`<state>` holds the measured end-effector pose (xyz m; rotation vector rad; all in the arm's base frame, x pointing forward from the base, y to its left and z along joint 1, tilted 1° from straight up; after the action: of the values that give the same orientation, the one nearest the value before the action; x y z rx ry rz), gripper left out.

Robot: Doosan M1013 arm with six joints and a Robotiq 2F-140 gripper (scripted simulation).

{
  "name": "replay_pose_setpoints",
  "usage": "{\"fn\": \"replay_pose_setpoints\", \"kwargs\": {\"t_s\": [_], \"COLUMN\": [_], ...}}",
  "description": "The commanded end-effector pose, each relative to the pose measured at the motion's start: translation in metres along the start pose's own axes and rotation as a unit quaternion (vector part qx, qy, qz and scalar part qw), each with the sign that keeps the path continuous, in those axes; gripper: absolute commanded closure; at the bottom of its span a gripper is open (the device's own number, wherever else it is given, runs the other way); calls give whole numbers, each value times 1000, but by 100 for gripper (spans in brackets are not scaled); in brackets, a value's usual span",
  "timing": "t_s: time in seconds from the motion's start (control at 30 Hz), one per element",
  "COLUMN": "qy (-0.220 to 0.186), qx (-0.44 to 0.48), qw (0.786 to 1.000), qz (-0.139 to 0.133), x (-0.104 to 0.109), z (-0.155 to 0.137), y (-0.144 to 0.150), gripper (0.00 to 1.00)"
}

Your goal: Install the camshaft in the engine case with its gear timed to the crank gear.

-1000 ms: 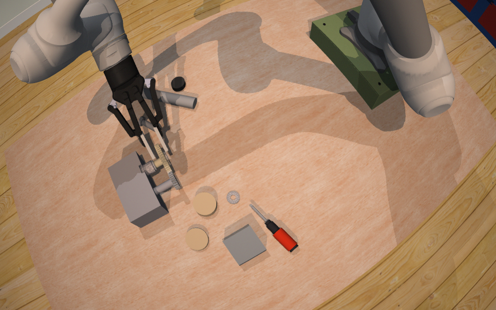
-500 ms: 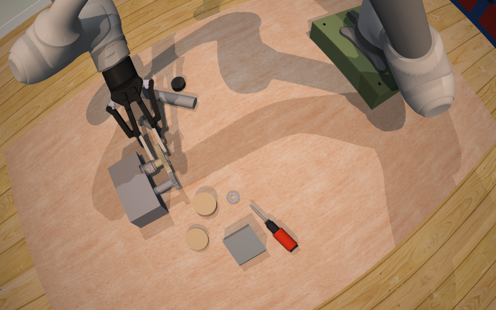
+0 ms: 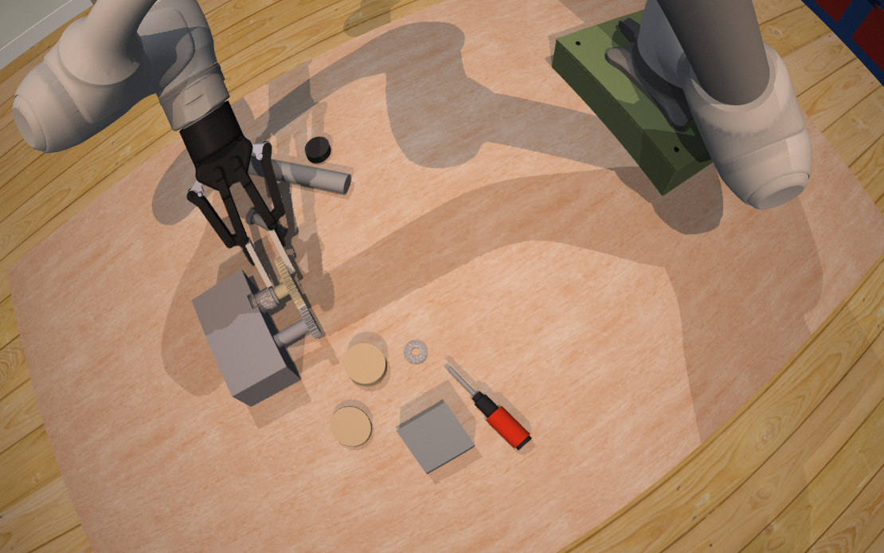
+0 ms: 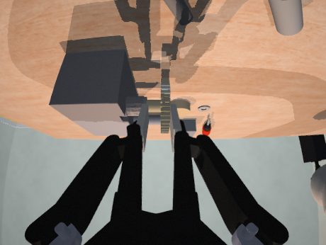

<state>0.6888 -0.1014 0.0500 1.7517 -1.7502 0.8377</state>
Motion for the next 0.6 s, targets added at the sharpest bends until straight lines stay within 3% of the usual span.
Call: {"fn": "replay_pose_setpoints", "kwargs": {"t_s": [0.0,0.57], "qy": [0,0], "qx": [0,0], "qw": [1000,1000], "qz": [2,2], "x": [1,1], "z": [-2,-3], "y": [-3,3], "gripper": [81,81]}}
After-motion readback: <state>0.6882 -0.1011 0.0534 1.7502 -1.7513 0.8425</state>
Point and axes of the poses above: the point where the finger pads meet when closed, its own x axis back along the fingers, its own y axis across the jaws, z = x × y, the point moved 6 cm from there along x, back along the fingers, and after that the axes turned 7 degrees about x, right-handed, at the moved point
